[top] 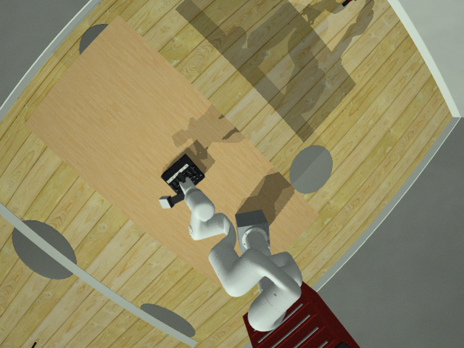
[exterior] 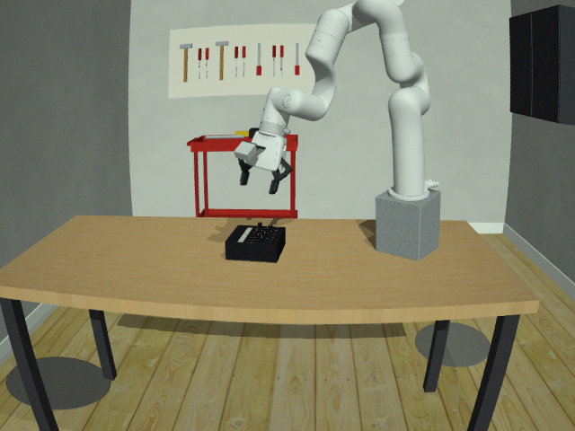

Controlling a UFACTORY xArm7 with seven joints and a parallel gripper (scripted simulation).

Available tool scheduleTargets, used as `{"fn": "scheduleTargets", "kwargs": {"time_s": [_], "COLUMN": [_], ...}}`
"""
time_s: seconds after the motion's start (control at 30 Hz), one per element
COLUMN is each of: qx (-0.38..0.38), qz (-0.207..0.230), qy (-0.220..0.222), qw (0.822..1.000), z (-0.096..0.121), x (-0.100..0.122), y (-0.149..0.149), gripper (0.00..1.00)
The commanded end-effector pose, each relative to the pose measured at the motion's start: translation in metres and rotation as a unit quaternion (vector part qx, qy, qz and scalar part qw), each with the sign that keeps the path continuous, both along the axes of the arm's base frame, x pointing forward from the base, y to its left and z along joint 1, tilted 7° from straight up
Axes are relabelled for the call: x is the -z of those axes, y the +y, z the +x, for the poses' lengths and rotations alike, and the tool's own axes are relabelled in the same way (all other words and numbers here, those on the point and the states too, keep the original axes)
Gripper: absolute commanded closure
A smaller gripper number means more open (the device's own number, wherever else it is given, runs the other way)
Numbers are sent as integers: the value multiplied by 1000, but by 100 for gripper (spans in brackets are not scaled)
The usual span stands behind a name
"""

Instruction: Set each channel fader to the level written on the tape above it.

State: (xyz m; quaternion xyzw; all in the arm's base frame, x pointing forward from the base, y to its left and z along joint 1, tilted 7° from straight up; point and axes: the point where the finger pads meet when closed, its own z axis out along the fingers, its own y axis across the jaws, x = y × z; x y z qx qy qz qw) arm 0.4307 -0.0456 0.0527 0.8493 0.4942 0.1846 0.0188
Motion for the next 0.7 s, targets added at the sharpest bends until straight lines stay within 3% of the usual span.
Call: {"fn": "scheduleTargets", "kwargs": {"time_s": [0.0, 0.2, 0.33, 0.4, 0.5, 0.67], "qx": [-113, -168, -93, -93, 0, 79], "qz": [-48, -73, -55, -55, -31, 0], "qy": [64, 106, 118, 118, 127, 120], "qw": [990, 977, 987, 987, 991, 990], "z": [4, 3, 2, 2, 0, -6], "x": [-2, 0, 7, 7, 17, 40], "y": [0, 1, 8, 8, 17, 34], "gripper": [0, 0, 0, 0, 0, 0]}}
